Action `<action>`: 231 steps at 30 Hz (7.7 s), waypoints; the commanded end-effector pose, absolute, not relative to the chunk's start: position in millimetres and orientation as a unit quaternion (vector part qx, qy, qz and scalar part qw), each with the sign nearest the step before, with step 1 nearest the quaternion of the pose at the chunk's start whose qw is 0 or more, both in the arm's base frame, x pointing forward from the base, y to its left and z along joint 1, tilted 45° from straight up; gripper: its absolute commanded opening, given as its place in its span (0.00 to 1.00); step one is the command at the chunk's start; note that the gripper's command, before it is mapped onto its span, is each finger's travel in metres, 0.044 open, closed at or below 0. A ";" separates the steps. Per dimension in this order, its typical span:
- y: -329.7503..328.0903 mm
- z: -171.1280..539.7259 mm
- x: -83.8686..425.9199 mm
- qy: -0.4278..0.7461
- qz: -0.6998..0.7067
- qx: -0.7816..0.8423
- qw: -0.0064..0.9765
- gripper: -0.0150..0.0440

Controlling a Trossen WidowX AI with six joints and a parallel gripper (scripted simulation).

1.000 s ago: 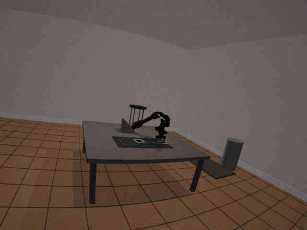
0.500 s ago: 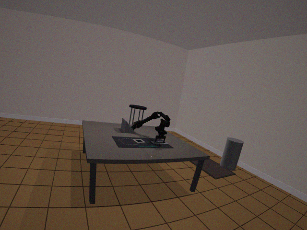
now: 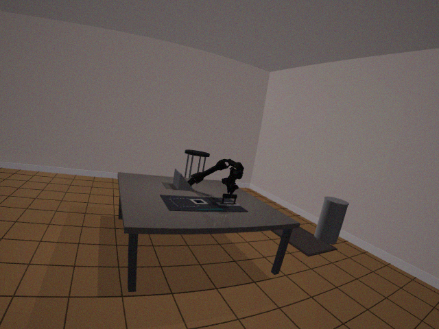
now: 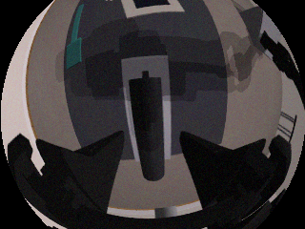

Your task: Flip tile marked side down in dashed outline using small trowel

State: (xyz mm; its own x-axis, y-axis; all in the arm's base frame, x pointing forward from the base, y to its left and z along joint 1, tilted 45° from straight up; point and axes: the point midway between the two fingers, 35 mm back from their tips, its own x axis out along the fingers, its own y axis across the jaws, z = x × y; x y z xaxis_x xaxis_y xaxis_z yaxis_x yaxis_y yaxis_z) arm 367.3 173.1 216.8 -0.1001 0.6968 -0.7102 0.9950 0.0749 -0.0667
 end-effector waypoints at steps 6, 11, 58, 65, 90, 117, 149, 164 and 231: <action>159.1 229.5 369.9 0.674 -0.295 0.631 0.245 0.71; 160.1 236.2 371.3 0.686 -0.249 0.619 0.290 0.71; 193.7 205.9 367.2 0.699 -0.249 0.603 0.293 0.48; 193.7 205.9 367.2 0.699 -0.249 0.603 0.293 0.47; 193.7 205.9 367.3 0.659 -0.342 0.637 0.207 0.47; 193.7 205.9 367.3 0.646 -0.366 0.644 0.185 0.71; 156.0 236.2 367.9 0.632 -0.330 0.660 0.237 0.76; 160.5 229.6 363.5 0.655 -0.184 0.592 0.433 0.76; 181.2 214.6 328.5 0.357 0.300 -0.122 0.877 0.76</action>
State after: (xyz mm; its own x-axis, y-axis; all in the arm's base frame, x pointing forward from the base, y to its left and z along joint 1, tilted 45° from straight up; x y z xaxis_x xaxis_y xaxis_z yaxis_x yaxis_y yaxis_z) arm 330.7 183.6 213.4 0.5314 0.4517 -0.7166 -0.5650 0.8193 0.0974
